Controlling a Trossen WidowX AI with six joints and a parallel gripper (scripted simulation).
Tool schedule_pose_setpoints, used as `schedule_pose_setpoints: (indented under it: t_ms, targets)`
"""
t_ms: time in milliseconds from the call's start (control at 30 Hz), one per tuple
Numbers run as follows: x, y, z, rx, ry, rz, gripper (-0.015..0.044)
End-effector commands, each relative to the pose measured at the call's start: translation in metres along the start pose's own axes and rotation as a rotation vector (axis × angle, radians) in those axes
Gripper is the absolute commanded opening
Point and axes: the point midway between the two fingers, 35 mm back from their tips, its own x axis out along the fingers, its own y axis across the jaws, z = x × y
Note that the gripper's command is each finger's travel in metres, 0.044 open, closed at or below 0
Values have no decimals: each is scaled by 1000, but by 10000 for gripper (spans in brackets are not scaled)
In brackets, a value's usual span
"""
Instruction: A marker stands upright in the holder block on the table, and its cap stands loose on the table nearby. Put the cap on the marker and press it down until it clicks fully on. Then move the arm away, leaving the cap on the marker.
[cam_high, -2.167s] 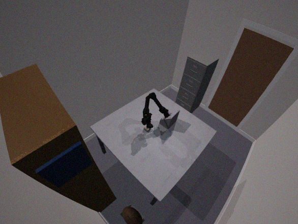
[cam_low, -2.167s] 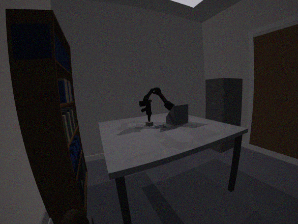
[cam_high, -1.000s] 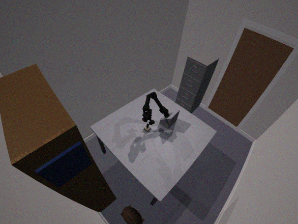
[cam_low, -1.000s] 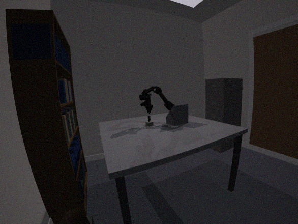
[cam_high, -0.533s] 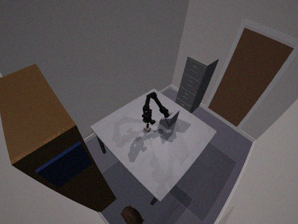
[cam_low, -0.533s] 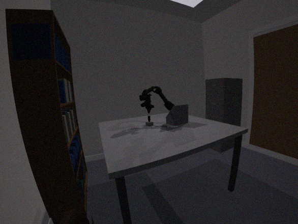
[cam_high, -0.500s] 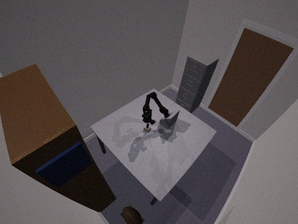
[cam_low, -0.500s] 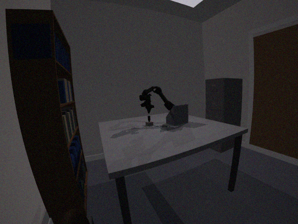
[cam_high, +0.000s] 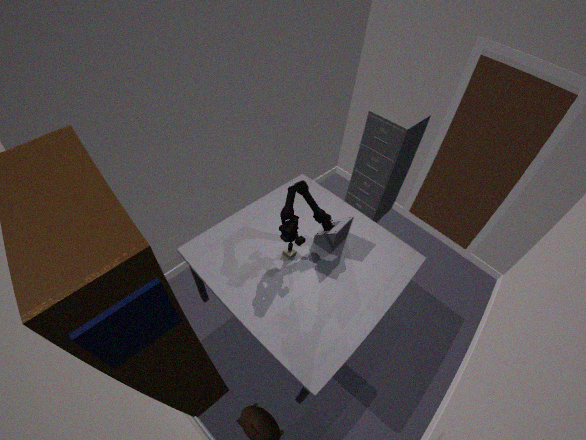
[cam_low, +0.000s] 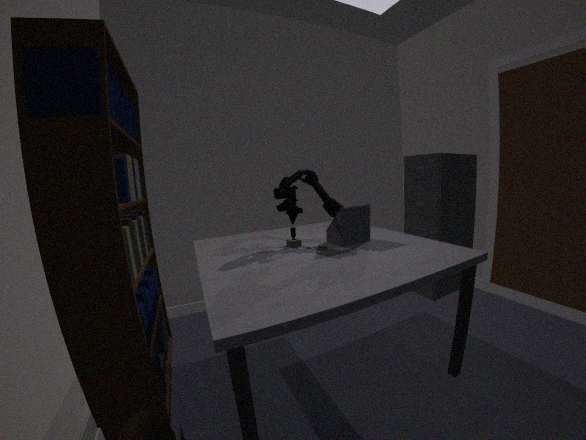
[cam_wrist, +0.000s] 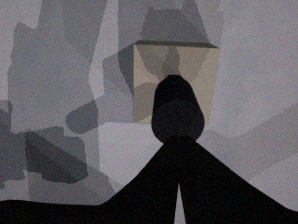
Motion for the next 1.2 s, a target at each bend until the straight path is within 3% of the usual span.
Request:
schedule_pose_setpoints:
  t_ms: [0, 600, 833, 900, 1067, 1167]
  targets:
    - [7, -1, -1, -5, 2, -5, 0]
    - [33, -1, 0, -5, 1, -6, 0]
    - [28, -1, 2, 2, -7, 0, 0]
    - [18, 0, 3, 2, -7, 2, 0]
    - [-51, 1, 3, -2, -4, 4, 0]
    - [-61, 1, 1, -2, -3, 2, 0]
